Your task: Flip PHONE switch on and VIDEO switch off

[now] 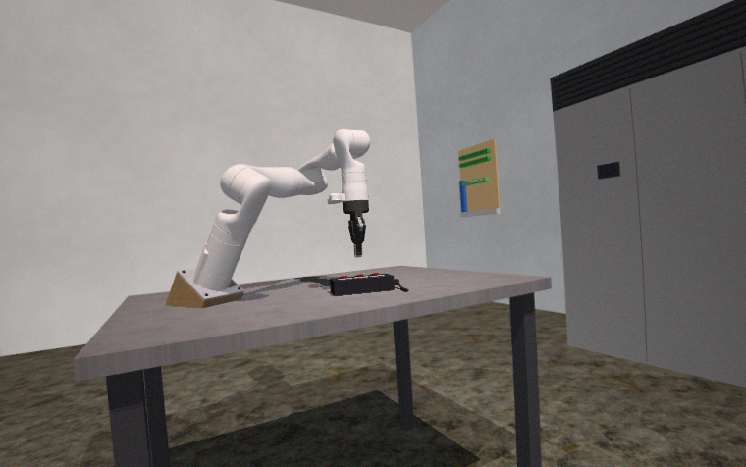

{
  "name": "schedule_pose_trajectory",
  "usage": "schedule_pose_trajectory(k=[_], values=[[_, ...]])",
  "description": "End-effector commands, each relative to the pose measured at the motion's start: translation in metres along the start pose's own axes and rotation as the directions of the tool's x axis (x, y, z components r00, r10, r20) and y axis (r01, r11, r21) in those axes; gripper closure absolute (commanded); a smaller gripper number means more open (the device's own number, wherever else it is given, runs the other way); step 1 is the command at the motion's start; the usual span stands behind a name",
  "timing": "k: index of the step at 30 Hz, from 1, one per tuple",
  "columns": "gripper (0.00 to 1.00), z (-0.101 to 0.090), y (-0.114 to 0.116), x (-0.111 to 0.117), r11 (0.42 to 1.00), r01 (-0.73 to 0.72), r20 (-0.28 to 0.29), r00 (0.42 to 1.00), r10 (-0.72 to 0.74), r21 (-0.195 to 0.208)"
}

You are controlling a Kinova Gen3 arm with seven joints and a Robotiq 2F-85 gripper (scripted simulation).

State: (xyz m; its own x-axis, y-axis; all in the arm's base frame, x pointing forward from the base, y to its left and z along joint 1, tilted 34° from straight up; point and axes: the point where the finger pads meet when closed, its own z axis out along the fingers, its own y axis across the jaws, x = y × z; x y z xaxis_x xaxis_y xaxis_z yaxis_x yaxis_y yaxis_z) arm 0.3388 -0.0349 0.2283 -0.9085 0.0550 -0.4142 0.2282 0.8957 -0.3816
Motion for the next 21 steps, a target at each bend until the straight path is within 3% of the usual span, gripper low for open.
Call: schedule_pose_trajectory(k=[1,21], values=[[1.00,-0.0004,0.0001,-0.0002,1.000,0.000,0.001,1.000,0.000,-0.001],[1.00,0.0081,0.0001,-0.0002,1.000,0.000,0.001,1.000,0.000,-0.001]])
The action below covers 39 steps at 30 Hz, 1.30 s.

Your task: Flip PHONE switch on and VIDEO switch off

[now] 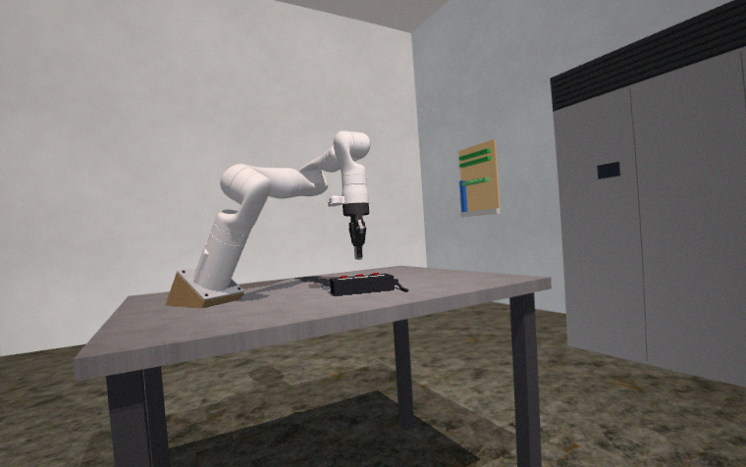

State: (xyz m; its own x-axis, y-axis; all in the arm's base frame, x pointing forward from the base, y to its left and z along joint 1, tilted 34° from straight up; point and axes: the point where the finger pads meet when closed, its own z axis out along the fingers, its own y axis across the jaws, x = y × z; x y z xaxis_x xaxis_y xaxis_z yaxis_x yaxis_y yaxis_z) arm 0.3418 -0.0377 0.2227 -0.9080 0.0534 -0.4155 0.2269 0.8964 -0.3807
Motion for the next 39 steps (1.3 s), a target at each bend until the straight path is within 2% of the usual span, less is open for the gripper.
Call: schedule_pose_trajectory(k=[1,26,39], values=[[1.00,0.002,0.000,0.000,1.000,-0.001,-0.001,1.000,0.001,0.001],[1.00,0.031,0.000,0.000,1.000,-0.001,-0.001,1.000,0.001,0.001],[1.00,0.036,0.000,0.000,1.000,-0.001,-0.001,1.000,0.001,0.001]])
